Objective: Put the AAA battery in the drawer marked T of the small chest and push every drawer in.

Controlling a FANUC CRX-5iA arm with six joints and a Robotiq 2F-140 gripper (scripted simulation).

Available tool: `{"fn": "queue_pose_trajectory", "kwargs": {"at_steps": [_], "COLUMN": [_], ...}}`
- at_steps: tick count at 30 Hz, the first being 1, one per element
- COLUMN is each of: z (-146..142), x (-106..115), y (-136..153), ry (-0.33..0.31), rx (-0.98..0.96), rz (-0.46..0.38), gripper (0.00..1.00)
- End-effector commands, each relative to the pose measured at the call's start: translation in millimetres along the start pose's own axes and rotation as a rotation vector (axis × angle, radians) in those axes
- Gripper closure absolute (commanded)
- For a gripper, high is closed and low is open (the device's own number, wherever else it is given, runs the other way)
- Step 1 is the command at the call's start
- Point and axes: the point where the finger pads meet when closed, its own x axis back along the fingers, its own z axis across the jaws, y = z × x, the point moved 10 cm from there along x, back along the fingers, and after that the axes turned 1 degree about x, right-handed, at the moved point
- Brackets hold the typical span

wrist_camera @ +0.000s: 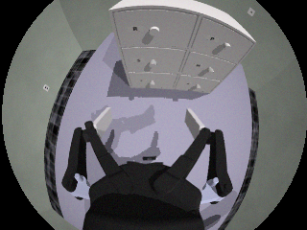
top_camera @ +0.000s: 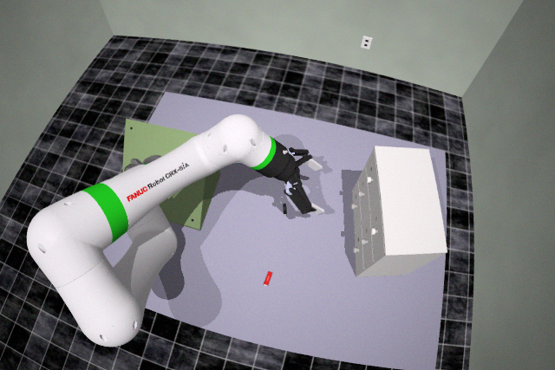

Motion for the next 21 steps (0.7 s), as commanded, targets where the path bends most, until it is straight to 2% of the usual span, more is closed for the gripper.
{"fn": "queue_pose_trajectory", "kwargs": {"at_steps": [1,14,15,21], "z": [2.8,2.5,2.5,2.5], "x": [-15.8,-21.2,-21.2,-21.2], "y": [9.6,12.5,12.5,12.5], "ry": [0.02,0.019,0.019,0.019], "rx": [-0.013,-0.013,-0.013,-0.013], "rz": [0.146,0.177,0.177,0.177], "gripper": [0.0,0.0,0.8,0.8]}}
